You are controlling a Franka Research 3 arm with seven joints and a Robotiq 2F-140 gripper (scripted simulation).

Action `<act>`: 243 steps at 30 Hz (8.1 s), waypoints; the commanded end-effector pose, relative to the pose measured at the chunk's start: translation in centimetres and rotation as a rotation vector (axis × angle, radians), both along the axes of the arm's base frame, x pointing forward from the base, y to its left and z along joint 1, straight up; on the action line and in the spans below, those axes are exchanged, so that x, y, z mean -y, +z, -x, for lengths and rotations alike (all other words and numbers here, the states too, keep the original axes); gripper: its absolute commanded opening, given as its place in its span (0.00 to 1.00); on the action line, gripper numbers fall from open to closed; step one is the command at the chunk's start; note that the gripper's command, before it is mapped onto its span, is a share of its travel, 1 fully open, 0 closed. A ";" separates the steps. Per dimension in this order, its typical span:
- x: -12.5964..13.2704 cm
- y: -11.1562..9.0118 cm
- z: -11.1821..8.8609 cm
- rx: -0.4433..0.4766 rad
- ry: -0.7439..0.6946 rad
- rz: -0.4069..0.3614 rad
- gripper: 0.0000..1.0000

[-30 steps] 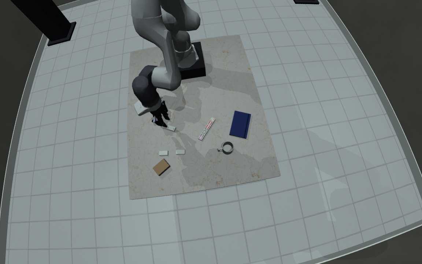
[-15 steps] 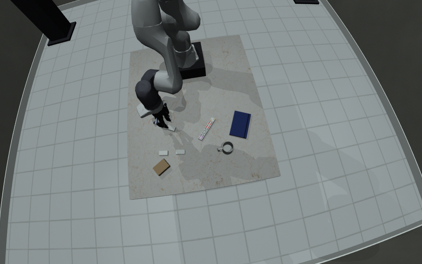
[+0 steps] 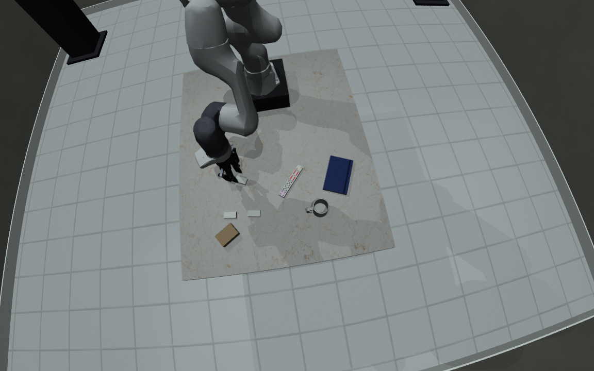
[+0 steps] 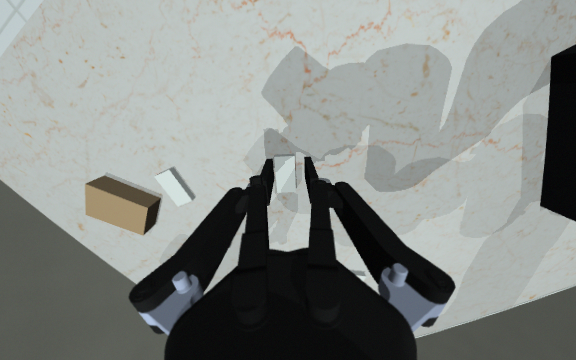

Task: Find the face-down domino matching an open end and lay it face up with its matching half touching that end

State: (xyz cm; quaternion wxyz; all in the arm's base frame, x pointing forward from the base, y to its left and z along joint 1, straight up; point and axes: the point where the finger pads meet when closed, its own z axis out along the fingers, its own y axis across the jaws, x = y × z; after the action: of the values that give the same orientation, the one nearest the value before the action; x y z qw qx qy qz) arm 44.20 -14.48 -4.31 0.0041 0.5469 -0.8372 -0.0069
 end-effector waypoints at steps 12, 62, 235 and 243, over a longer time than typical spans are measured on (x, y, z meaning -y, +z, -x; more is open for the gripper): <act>0.1 -0.6 -0.5 0.014 -0.007 0.003 0.34; 0.1 -0.7 -0.6 0.014 -0.007 0.003 0.34; 0.4 -1.6 -0.4 0.070 -0.008 -0.125 0.34; 0.4 -2.2 -0.4 0.070 -0.008 -0.125 0.34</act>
State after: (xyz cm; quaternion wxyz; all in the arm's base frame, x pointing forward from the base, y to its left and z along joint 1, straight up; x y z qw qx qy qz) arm 44.20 -14.68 -6.49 -0.0569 0.5354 -0.8414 -0.0454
